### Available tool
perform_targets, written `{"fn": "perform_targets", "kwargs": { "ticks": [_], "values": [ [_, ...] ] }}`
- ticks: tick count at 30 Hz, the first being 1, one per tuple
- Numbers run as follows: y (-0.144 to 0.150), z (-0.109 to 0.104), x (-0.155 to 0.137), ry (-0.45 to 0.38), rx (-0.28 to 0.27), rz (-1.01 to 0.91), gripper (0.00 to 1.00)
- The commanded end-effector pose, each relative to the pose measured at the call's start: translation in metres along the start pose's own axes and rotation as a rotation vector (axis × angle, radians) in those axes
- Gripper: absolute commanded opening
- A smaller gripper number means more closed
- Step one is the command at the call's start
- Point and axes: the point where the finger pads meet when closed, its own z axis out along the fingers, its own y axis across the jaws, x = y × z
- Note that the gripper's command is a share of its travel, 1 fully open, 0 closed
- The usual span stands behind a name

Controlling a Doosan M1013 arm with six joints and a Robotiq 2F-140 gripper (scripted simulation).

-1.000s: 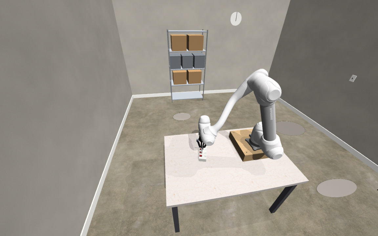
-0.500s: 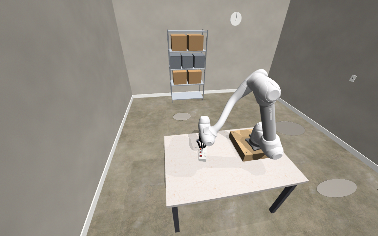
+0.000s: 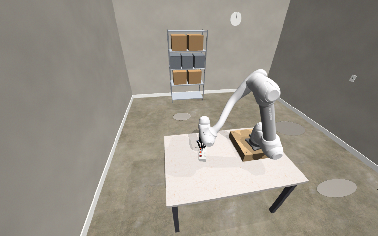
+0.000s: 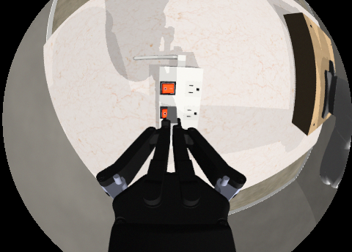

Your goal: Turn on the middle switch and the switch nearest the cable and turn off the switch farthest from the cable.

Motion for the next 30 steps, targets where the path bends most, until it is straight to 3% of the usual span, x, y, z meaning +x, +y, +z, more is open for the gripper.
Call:
{"fn": "perform_targets", "kwargs": {
  "ticks": [1,18,30],
  "values": [
    [0.000,0.000,0.000,0.000,0.000,0.000,0.00],
    [0.000,-0.001,0.000,0.000,0.000,0.000,0.00],
    [0.000,-0.031,0.000,0.000,0.000,0.000,0.00]
  ]
}}
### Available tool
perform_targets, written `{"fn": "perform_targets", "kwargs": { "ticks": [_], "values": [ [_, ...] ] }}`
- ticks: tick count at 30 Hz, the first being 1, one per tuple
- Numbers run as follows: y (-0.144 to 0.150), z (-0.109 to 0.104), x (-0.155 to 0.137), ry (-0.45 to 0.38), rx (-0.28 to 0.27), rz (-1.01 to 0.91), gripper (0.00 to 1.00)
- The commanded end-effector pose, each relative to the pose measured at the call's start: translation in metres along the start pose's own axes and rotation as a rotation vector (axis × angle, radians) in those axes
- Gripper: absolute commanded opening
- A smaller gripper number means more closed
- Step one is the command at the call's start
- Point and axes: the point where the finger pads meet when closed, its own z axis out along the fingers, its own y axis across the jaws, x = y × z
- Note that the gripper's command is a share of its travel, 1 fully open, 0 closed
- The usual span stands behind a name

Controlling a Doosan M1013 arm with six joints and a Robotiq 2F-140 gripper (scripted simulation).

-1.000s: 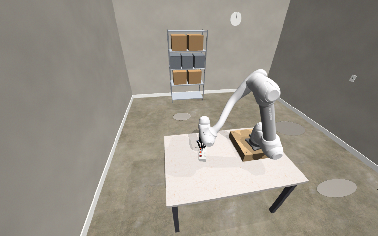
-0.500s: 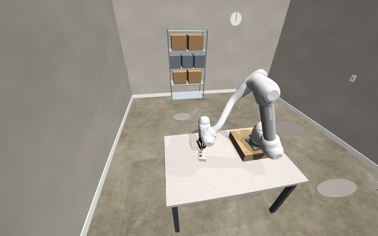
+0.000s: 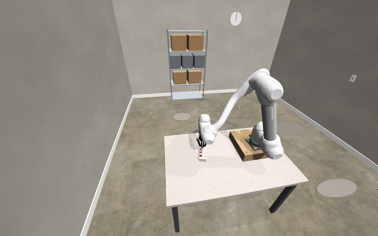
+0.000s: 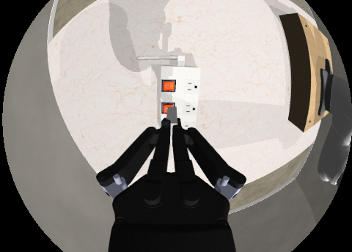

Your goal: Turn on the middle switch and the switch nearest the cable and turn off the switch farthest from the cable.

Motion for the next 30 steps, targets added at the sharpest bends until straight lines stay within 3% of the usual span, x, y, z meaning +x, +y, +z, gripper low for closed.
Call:
{"fn": "perform_targets", "kwargs": {
  "ticks": [1,27,28,30],
  "values": [
    [0.0000,-0.0097,0.0000,0.000,0.000,0.000,0.00],
    [0.0000,-0.0159,0.0000,0.000,0.000,0.000,0.00],
    [0.0000,-0.0159,0.0000,0.000,0.000,0.000,1.00],
    [0.0000,-0.0166,0.0000,0.000,0.000,0.000,1.00]
  ]
}}
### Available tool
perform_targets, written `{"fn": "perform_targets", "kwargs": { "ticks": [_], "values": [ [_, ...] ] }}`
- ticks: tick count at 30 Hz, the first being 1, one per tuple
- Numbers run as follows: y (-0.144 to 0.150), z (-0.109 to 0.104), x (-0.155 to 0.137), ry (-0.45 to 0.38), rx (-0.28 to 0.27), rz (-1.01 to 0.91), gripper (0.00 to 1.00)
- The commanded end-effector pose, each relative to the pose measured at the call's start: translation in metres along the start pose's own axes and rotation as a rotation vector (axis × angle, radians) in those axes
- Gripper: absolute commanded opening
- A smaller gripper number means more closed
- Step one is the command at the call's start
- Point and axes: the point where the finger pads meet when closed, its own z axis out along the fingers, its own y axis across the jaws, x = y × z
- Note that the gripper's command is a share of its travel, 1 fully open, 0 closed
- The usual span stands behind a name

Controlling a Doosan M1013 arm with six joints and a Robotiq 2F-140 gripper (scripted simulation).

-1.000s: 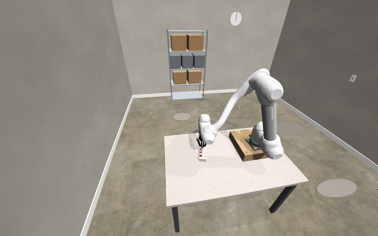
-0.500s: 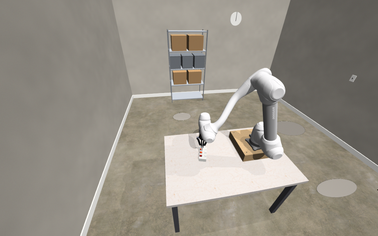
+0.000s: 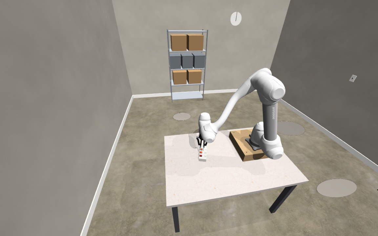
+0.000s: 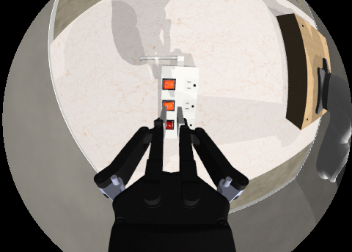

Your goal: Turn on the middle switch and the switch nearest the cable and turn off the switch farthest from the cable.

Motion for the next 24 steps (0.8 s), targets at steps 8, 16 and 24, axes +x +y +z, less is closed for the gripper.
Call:
{"fn": "perform_targets", "kwargs": {
  "ticks": [8,16,24],
  "values": [
    [0.000,-0.013,0.000,0.000,0.000,0.000,1.00],
    [0.000,-0.050,0.000,0.000,0.000,0.000,1.00],
    [0.000,-0.076,0.000,0.000,0.000,0.000,1.00]
  ]
}}
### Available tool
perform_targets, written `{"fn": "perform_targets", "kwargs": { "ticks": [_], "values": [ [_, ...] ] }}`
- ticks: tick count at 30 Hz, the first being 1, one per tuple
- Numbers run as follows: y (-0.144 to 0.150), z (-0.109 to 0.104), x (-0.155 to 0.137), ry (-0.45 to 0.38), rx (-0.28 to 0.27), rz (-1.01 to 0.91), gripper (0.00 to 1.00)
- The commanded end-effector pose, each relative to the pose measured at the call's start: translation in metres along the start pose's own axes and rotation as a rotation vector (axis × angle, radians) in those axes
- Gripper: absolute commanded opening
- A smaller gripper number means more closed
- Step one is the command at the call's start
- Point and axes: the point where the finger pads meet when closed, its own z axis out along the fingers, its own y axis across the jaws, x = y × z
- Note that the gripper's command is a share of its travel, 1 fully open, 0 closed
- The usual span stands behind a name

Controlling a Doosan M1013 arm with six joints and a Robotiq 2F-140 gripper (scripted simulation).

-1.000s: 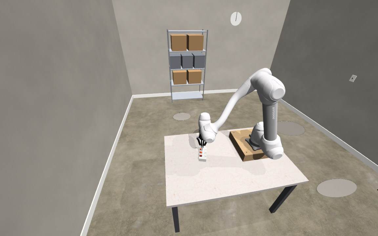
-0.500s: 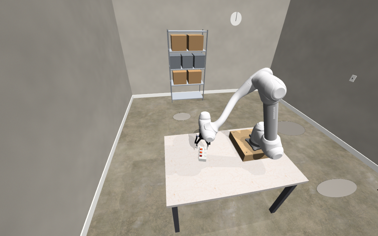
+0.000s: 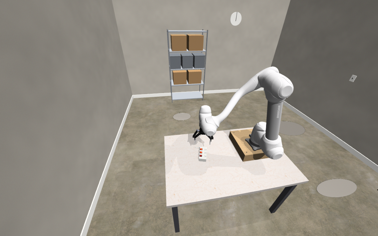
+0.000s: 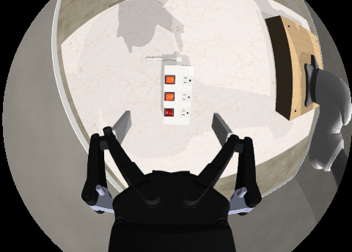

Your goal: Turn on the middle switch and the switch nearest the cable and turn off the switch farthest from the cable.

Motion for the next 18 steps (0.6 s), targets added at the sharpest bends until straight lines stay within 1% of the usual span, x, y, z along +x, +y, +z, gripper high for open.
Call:
{"fn": "perform_targets", "kwargs": {
  "ticks": [1,5,18],
  "values": [
    [0.0000,-0.0061,0.0000,0.000,0.000,0.000,1.00],
    [0.0000,-0.0112,0.0000,0.000,0.000,0.000,1.00],
    [0.0000,-0.0115,0.0000,0.000,0.000,0.000,1.00]
  ]
}}
